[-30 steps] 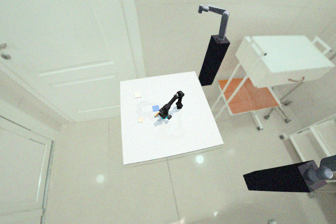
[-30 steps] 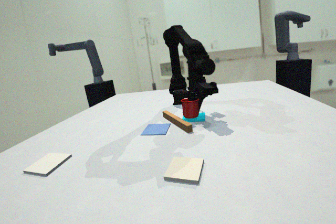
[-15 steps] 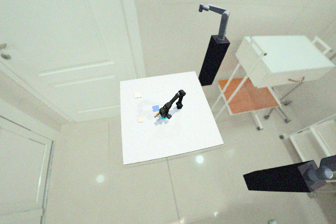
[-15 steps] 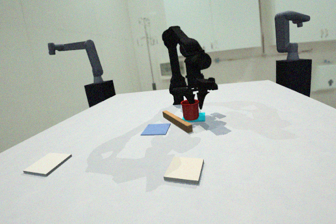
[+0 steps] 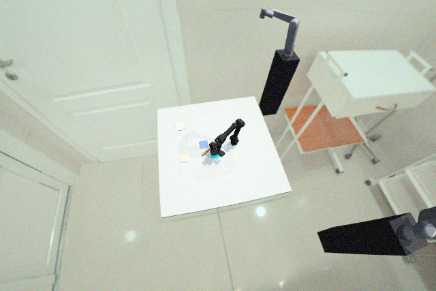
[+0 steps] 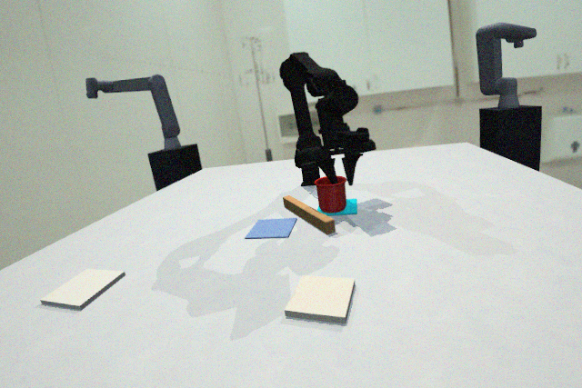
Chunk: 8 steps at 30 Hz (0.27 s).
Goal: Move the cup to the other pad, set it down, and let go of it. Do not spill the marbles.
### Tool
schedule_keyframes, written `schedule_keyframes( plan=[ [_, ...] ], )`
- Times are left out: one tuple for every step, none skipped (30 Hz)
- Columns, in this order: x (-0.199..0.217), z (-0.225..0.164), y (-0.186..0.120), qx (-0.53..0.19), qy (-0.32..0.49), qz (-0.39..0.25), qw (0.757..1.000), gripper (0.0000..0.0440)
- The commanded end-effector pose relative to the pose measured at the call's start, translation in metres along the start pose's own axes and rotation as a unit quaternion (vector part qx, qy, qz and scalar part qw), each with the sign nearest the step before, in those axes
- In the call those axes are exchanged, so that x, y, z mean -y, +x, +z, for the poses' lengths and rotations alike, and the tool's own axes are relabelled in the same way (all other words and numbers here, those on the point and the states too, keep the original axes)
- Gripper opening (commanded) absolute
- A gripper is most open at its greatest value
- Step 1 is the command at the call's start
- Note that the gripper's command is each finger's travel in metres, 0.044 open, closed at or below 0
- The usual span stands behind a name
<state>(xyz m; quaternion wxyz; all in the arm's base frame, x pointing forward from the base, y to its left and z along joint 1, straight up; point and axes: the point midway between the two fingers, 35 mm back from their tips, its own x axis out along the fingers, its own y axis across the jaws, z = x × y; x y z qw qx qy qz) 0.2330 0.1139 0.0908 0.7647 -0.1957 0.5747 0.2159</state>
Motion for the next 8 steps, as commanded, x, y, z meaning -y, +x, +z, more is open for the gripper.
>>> schedule_keyframes(
  plan=[
    [-0.001,0.0,-0.004,0.012,-0.001,0.003,1.0,0.0195],
    [-0.001,0.0,-0.006,0.015,-0.001,0.003,1.0,0.0201],
    [-0.001,0.0,-0.007,0.019,0.0,0.003,1.0,0.0208],
    [-0.001,0.0,-0.009,0.022,0.001,0.004,1.0,0.0215],
    [-0.001,0.0,-0.011,0.026,0.001,0.004,1.0,0.0222],
    [-0.001,0.0,-0.013,0.029,0.002,0.004,1.0,0.0228],
    [-0.001,0.001,-0.014,0.033,0.003,0.004,0.999,0.0235],
    [-0.001,0.001,-0.016,0.037,0.004,0.005,0.999,0.0241]
  ],
)
